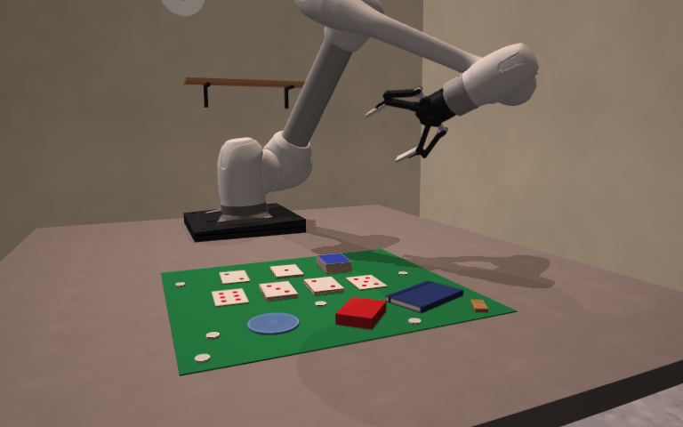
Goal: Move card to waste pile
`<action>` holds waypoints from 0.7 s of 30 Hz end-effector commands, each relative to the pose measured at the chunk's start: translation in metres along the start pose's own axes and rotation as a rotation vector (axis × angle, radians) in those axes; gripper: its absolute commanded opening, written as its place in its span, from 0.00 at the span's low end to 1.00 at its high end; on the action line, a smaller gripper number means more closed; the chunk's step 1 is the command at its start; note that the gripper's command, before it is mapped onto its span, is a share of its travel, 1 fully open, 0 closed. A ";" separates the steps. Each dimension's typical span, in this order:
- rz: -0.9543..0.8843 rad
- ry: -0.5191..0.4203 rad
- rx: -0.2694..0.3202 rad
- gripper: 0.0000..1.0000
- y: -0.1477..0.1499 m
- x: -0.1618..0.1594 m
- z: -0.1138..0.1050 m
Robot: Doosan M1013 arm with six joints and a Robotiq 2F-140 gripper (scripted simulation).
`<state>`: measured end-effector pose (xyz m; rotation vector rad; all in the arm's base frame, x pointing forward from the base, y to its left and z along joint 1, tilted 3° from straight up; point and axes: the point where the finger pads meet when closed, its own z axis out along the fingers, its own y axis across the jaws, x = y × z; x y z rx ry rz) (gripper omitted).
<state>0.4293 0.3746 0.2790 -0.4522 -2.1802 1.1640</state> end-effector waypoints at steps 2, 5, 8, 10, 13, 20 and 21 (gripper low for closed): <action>0.000 0.000 0.000 1.00 0.000 0.000 0.000; 0.000 0.000 0.000 1.00 0.000 0.000 0.000; 0.000 0.000 0.000 1.00 0.000 0.000 0.000; 0.000 0.000 0.000 1.00 0.000 0.000 0.000; 0.000 0.000 0.000 1.00 0.000 0.000 0.000; -0.009 -0.004 -0.017 1.00 0.002 -0.004 0.003; -0.020 -0.008 -0.037 1.00 0.004 -0.010 0.007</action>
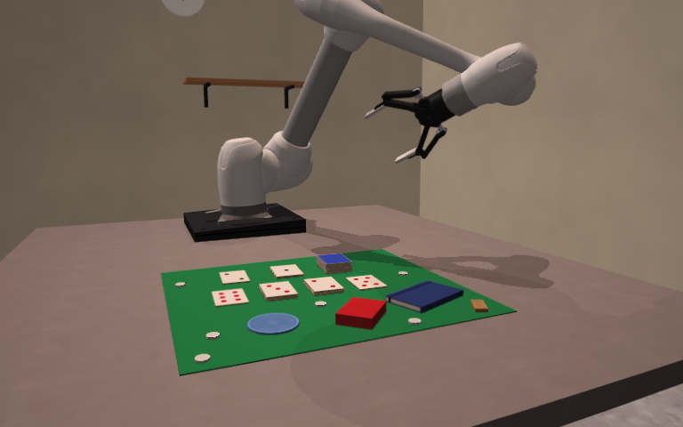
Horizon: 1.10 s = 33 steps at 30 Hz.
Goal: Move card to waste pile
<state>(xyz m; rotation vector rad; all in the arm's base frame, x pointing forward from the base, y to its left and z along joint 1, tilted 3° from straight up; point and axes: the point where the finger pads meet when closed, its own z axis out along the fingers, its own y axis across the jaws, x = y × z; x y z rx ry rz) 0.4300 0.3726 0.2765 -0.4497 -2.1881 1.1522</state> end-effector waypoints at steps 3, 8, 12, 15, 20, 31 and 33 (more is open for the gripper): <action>-0.079 -0.042 -0.147 1.00 0.016 -0.039 0.026; -0.176 -0.129 -0.339 1.00 0.036 -0.092 0.055; -0.210 -0.172 -0.411 1.00 0.044 -0.112 0.064; -0.273 -0.280 -0.550 1.00 0.055 -0.152 0.080; -0.321 -0.405 -0.670 1.00 0.062 -0.190 0.091; -0.370 -0.632 -0.817 1.00 0.061 -0.243 0.102; -0.377 -0.701 -0.848 1.00 0.058 -0.256 0.104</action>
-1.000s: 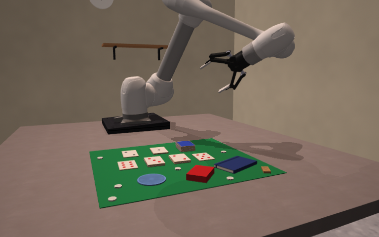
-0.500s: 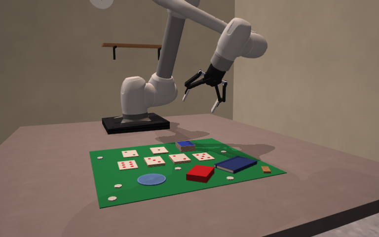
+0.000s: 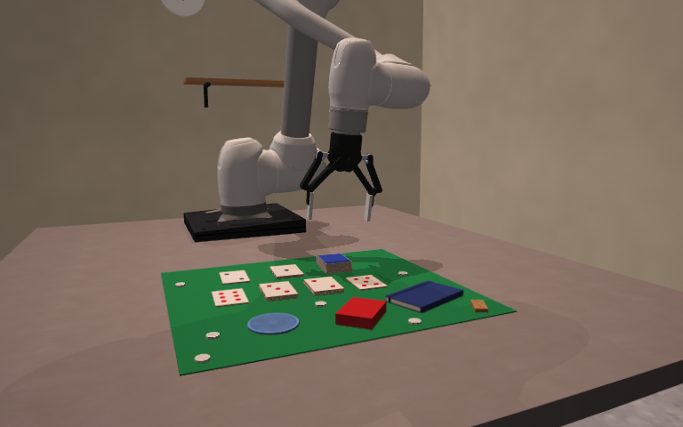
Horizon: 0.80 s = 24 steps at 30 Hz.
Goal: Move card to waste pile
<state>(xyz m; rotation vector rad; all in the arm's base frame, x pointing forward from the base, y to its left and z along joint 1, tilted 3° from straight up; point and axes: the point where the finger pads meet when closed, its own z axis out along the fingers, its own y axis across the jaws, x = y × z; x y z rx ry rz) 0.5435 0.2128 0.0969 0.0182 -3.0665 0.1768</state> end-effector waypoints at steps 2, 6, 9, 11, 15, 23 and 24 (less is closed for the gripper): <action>-0.049 -0.115 -0.055 1.00 -0.017 -0.015 0.008; -0.051 -0.120 -0.056 1.00 -0.017 -0.016 0.008; -0.046 -0.120 -0.057 1.00 -0.017 -0.016 0.008; -0.030 -0.119 -0.058 1.00 -0.017 -0.016 0.008; 0.002 -0.118 -0.060 1.00 -0.017 -0.016 0.008; 0.353 -0.104 -0.081 1.00 -0.017 -0.015 0.008; 0.423 -0.101 -0.085 1.00 -0.017 -0.015 0.009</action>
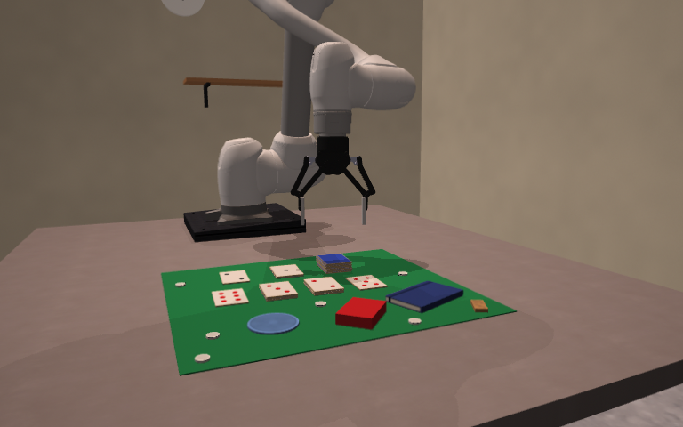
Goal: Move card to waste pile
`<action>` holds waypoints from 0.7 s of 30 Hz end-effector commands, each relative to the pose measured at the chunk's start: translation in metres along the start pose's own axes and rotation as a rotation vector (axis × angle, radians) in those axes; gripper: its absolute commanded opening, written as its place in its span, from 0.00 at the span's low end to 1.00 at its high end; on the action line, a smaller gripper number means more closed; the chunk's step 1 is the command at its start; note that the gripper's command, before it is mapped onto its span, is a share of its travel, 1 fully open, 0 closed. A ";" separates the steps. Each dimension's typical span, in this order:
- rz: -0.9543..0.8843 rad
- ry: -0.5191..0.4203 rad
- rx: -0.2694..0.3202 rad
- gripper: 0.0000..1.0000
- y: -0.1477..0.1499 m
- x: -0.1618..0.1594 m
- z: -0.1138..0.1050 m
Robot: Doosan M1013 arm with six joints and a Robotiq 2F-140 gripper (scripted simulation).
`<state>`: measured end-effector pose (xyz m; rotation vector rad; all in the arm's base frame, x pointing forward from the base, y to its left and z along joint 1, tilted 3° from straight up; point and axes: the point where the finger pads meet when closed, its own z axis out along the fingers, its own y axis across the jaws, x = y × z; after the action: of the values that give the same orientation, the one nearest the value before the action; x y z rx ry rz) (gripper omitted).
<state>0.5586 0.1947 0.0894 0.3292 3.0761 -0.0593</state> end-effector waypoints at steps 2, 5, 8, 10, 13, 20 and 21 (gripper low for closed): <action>0.329 -0.004 0.006 1.00 0.000 0.000 0.000; 0.496 0.001 0.001 1.00 0.000 0.001 0.000; 0.660 0.001 0.002 1.00 0.000 0.001 0.000; 0.748 0.007 -0.005 1.00 0.000 0.001 0.001; 0.915 0.014 -0.011 1.00 0.000 0.001 0.001; 1.313 0.036 -0.023 1.00 0.001 0.002 0.001; 1.369 0.039 -0.024 1.00 0.001 0.002 0.001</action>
<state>0.5573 0.1954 0.0881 1.9668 2.4328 0.0523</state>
